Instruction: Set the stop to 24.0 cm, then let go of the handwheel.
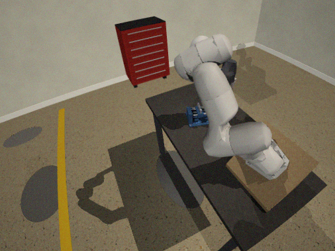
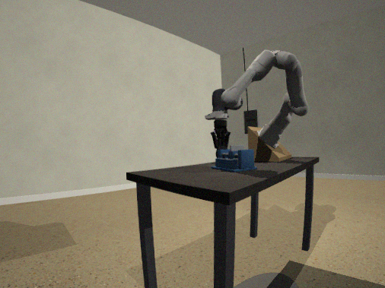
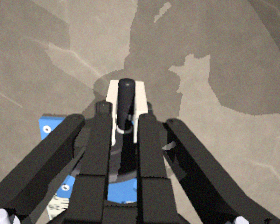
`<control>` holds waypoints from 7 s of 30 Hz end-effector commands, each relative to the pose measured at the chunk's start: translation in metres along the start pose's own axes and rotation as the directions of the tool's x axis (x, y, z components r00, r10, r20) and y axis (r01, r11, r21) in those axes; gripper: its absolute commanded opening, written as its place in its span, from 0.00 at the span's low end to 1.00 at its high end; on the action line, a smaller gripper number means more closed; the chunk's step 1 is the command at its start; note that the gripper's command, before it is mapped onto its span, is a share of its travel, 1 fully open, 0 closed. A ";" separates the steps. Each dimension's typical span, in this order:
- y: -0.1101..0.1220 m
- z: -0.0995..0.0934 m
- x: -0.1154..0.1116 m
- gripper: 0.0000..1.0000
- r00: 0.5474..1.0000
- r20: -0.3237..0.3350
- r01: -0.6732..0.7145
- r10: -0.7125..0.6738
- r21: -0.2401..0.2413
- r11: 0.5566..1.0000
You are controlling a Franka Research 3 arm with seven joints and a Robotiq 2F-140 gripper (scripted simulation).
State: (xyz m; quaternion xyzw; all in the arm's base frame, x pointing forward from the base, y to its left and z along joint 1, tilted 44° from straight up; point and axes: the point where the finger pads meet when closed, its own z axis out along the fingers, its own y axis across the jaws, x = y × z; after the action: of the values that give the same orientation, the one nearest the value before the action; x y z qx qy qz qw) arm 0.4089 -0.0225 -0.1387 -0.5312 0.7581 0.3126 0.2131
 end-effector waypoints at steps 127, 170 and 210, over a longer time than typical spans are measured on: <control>-0.047 -0.024 0.001 0.04 1.000 -0.005 -0.004 0.004 0.005 1.000; 0.010 -0.041 0.000 0.04 1.000 -0.005 -0.004 0.004 0.005 1.000; -0.025 0.004 0.001 0.04 1.000 -0.005 -0.004 0.004 0.005 1.000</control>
State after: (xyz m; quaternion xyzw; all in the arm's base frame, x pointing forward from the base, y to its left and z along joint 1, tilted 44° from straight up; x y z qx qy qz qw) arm 0.4277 -0.0242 -0.1470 -0.5320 0.7581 0.3101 0.2146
